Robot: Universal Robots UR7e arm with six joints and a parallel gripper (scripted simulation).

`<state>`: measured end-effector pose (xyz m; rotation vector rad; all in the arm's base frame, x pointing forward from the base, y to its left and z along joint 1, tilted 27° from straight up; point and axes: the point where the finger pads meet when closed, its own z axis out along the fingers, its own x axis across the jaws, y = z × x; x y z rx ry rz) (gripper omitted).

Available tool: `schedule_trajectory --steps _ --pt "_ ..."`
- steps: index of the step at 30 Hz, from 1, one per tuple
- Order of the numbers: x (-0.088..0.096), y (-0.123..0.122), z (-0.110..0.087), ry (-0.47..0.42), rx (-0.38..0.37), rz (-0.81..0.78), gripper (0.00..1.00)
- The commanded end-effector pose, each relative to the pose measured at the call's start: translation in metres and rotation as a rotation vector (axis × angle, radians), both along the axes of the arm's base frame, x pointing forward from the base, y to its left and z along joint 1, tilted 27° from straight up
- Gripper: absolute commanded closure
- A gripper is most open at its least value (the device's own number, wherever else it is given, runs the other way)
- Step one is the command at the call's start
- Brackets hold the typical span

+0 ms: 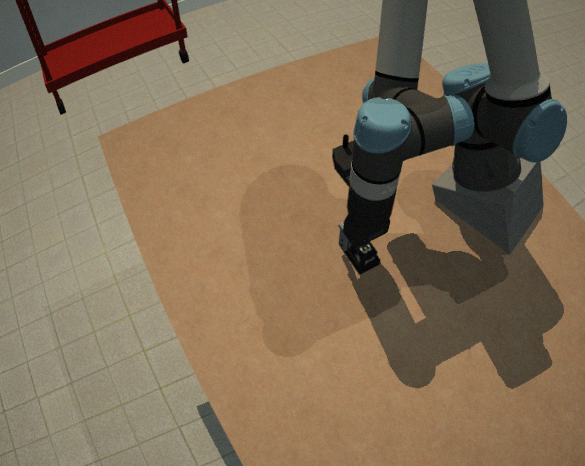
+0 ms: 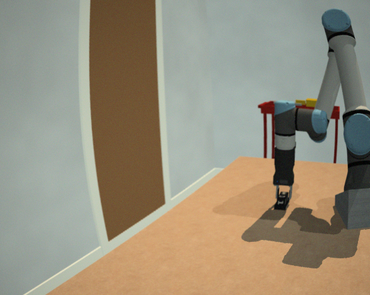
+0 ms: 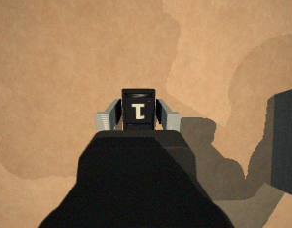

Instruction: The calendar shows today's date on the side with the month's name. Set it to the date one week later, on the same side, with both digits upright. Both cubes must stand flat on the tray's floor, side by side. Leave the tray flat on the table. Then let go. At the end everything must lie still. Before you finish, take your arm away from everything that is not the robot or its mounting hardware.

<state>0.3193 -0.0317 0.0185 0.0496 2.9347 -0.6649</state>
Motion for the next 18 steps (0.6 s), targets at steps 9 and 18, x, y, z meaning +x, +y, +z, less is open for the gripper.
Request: schedule_trajectory --steps 9,18 --pt "-0.002 0.010 0.021 -0.002 0.000 0.000 0.10" --pt "-0.007 0.025 0.051 -0.002 0.000 0.000 0.10"
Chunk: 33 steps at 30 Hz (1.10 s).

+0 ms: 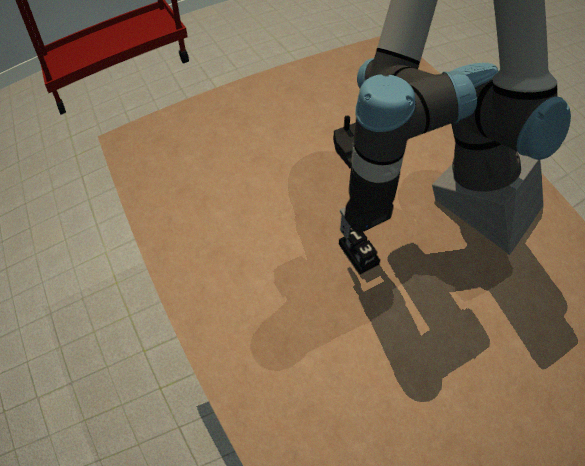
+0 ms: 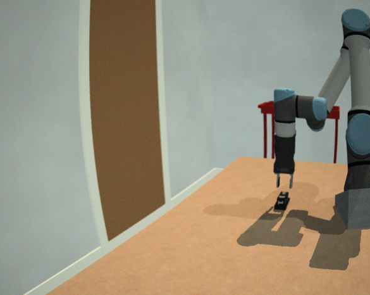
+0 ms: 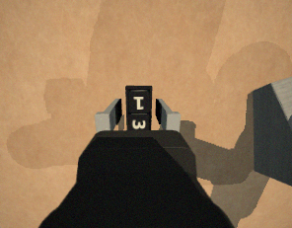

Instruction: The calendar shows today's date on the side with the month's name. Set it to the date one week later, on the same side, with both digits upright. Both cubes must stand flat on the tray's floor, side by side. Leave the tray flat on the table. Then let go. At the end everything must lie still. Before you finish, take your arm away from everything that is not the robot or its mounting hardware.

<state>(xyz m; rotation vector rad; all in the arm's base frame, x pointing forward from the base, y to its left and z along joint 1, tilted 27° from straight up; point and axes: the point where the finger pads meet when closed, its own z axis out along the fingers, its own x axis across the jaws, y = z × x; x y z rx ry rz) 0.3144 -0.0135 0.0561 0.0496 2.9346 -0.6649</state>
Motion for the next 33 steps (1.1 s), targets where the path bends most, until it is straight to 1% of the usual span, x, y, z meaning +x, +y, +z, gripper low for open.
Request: schedule_trajectory --steps 1,2,9,13,21,22,33 --pt "-0.002 0.006 0.014 -0.001 0.000 0.000 0.10" --pt "-0.002 0.006 0.014 -0.001 0.000 0.000 0.10" --pt "-0.004 0.016 0.033 -0.001 0.000 0.000 0.10" --pt "-0.005 0.019 0.039 -0.001 0.000 0.000 0.10" --pt "-0.005 0.020 0.041 -0.001 0.000 0.000 0.10" --pt "-0.005 0.020 0.041 -0.001 0.000 0.000 0.00" --pt "-0.005 0.020 0.041 -0.001 0.000 0.000 0.00"
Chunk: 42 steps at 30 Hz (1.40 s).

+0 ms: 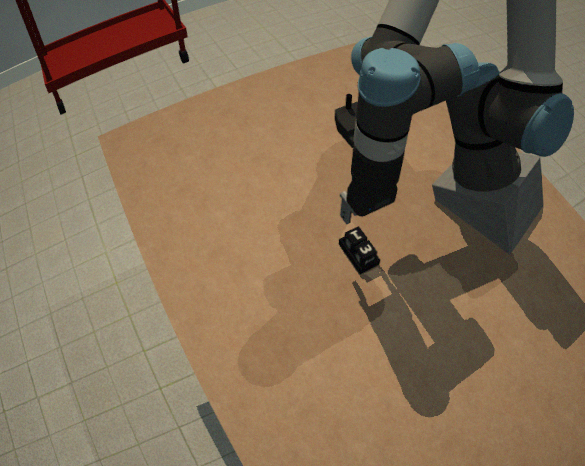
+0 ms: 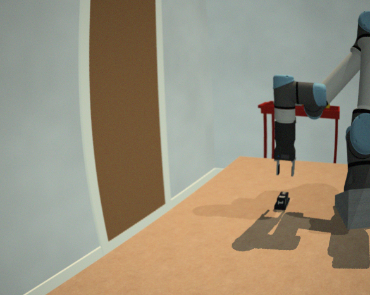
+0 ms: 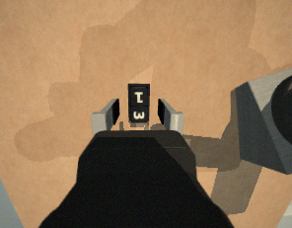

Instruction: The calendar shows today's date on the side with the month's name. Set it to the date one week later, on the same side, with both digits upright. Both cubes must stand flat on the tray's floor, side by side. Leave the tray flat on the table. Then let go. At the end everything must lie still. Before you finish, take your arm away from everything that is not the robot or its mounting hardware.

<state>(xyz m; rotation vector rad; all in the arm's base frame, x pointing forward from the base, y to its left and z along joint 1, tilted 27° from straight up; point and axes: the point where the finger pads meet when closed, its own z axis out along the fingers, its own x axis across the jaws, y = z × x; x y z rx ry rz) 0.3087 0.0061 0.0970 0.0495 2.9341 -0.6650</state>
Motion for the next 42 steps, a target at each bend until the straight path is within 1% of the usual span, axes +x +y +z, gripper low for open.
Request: schedule_trajectory --steps 1,12,18,20,29,33,35,42 --pt "0.000 0.000 0.000 -0.001 0.000 0.000 0.00" --pt "0.000 0.001 0.001 -0.001 0.000 0.000 0.00" --pt "-0.001 0.006 0.013 -0.001 0.000 0.000 0.00" --pt "-0.001 0.006 0.013 -0.001 0.000 0.000 0.00" --pt "-0.006 0.022 0.046 -0.001 0.000 0.000 0.00" --pt "-0.008 0.028 0.059 -0.001 0.000 0.000 0.00" --pt "-0.008 0.030 0.062 -0.001 0.000 0.000 0.00" --pt "-0.009 0.031 0.065 -0.001 0.000 0.000 0.00"
